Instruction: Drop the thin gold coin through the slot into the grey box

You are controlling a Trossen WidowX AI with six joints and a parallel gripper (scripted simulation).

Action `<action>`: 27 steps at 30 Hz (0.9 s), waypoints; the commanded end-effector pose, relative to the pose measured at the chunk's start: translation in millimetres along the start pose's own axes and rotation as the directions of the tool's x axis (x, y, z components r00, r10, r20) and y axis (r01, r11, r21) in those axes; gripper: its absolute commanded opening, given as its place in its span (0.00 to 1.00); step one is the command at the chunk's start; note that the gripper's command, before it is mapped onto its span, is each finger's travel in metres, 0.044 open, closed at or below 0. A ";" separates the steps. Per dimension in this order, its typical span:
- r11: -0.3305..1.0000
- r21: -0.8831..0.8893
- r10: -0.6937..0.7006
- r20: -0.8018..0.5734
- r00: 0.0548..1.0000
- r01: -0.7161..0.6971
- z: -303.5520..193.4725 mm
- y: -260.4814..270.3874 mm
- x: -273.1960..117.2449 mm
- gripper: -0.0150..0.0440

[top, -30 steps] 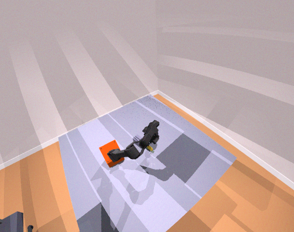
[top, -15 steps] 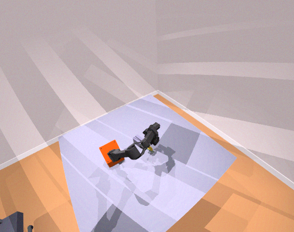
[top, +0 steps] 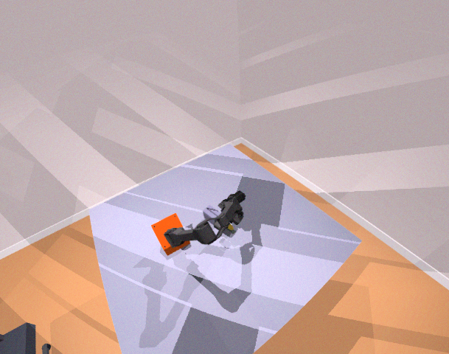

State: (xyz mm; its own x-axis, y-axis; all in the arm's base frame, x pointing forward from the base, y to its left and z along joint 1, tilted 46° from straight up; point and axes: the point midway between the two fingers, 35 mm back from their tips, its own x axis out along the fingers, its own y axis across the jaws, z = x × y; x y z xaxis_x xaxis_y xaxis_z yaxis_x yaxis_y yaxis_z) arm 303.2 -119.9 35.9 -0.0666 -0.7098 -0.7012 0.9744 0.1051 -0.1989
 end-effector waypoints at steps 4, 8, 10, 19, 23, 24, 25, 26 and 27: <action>1.000 -0.005 -0.004 0.004 1.000 0.004 0.0 -2.0 13.0 0.53; 1.000 -0.005 -0.005 0.005 1.000 0.005 0.3 -2.8 19.5 0.53; 1.000 -0.005 -0.005 0.006 1.000 0.005 0.4 -3.3 22.4 0.53; 1.000 -0.005 -0.005 0.006 1.000 0.005 0.4 -3.4 23.4 0.25; 1.000 -0.005 -0.005 0.006 1.000 0.005 0.4 -3.4 23.4 0.25; 1.000 -0.005 -0.005 0.006 1.000 0.005 0.4 -3.4 23.4 0.25; 1.000 -0.005 -0.005 0.006 1.000 0.005 0.4 -3.4 23.4 0.25; 1.000 -0.005 -0.005 0.006 1.000 0.005 0.4 -3.4 23.4 0.25; 1.000 -0.005 -0.005 0.006 1.000 0.005 0.4 -3.4 23.4 0.25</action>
State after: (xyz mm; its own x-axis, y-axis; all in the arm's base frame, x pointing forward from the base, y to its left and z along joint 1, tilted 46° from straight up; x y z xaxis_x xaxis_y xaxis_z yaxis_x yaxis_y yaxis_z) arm 298.2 -136.7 20.6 -0.0711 -0.7125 -0.6981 0.9735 0.1029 -0.2042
